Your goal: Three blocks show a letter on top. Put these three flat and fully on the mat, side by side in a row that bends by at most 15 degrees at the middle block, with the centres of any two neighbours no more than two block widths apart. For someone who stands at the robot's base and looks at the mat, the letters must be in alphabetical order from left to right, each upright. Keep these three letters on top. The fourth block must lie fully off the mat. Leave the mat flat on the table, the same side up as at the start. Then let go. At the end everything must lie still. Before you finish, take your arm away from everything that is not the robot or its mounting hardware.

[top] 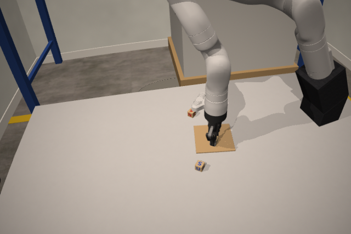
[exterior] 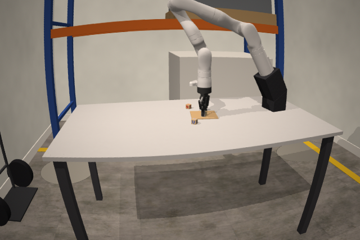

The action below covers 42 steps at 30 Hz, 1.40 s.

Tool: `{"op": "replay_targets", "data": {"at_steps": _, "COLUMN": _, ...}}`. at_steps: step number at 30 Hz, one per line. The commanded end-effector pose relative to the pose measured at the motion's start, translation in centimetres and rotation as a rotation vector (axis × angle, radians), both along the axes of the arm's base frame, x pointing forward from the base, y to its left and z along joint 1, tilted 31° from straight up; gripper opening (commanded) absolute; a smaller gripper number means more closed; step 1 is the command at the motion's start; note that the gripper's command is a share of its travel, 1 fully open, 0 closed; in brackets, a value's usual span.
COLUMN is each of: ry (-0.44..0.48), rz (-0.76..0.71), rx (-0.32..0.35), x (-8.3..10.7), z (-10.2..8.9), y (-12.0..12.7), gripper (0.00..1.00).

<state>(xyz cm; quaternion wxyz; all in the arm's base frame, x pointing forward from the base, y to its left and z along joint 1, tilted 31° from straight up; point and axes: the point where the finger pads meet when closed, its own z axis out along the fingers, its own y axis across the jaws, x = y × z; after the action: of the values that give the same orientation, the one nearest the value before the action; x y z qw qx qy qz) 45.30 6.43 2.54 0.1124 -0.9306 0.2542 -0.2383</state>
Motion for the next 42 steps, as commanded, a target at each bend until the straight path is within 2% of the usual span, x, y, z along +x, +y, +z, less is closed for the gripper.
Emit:
{"op": "replay_targets", "data": {"at_steps": 1, "ry": -0.001, "rz": 0.0, "rx": 0.0, "x": 0.0, "z": 0.0, "y": 0.0, "gripper": 0.21}}
{"op": "replay_targets", "data": {"at_steps": 20, "ry": -0.001, "rz": 0.0, "rx": 0.0, "x": -0.3, "z": 0.5, "y": -0.1, "gripper": 0.21}}
{"op": "replay_targets", "data": {"at_steps": 24, "ry": -0.001, "rz": 0.0, "rx": 0.0, "x": -1.0, "z": 1.9, "y": -0.2, "gripper": 0.21}}
{"op": "replay_targets", "data": {"at_steps": 26, "ry": -0.001, "rz": 0.0, "rx": 0.0, "x": -1.0, "z": 1.9, "y": -0.2, "gripper": 0.21}}
{"op": "replay_targets", "data": {"at_steps": 36, "ry": -0.001, "rz": 0.0, "rx": 0.0, "x": -3.9, "z": 6.7, "y": -0.7, "gripper": 0.21}}
{"op": "replay_targets", "data": {"at_steps": 42, "ry": -0.001, "rz": 0.0, "rx": 0.0, "x": -4.7, "z": 8.2, "y": -0.8, "gripper": 0.21}}
